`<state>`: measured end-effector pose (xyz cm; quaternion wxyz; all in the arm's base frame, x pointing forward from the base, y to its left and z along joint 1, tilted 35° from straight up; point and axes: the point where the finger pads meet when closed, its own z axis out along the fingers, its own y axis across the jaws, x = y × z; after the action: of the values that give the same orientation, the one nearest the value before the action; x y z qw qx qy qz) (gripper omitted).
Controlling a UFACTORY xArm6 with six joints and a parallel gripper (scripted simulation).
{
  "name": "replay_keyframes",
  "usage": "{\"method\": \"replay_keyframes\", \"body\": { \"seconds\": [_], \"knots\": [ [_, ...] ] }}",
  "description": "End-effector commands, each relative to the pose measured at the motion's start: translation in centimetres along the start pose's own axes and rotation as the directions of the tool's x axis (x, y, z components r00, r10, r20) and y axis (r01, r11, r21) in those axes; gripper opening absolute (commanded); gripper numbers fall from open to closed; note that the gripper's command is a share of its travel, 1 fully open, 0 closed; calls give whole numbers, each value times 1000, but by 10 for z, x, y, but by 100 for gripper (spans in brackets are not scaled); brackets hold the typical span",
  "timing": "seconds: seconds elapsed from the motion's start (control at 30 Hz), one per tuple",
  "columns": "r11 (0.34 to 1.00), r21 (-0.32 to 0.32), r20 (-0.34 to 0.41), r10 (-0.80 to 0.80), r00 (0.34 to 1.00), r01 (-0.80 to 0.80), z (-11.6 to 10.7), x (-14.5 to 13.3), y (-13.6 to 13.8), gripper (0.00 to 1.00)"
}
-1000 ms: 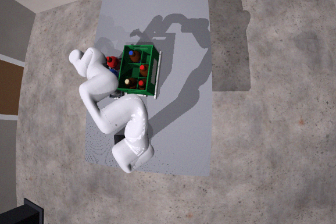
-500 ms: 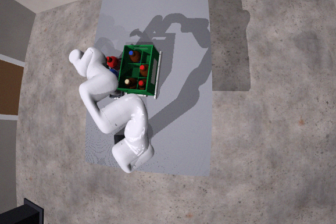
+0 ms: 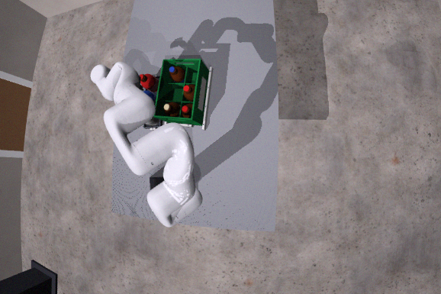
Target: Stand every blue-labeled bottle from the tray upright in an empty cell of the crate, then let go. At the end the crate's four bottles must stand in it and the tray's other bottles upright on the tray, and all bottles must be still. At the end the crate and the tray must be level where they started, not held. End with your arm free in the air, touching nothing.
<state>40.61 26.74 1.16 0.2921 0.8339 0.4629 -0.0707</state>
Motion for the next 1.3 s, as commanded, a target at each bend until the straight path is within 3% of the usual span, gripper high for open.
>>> {"method": "replay_keyframes", "body": {
  "seconds": [0.0, 0.57, 1.27],
  "knots": [
    [1000, -1, -4, 1, 1000, -1, -2, 1, 1, 65],
    [1000, -1, -4, 1, 1000, -1, 3, 1, 1, 65],
    [1000, -1, -4, 1, 1000, -1, 24, 1, 1, 65]
  ]
}}
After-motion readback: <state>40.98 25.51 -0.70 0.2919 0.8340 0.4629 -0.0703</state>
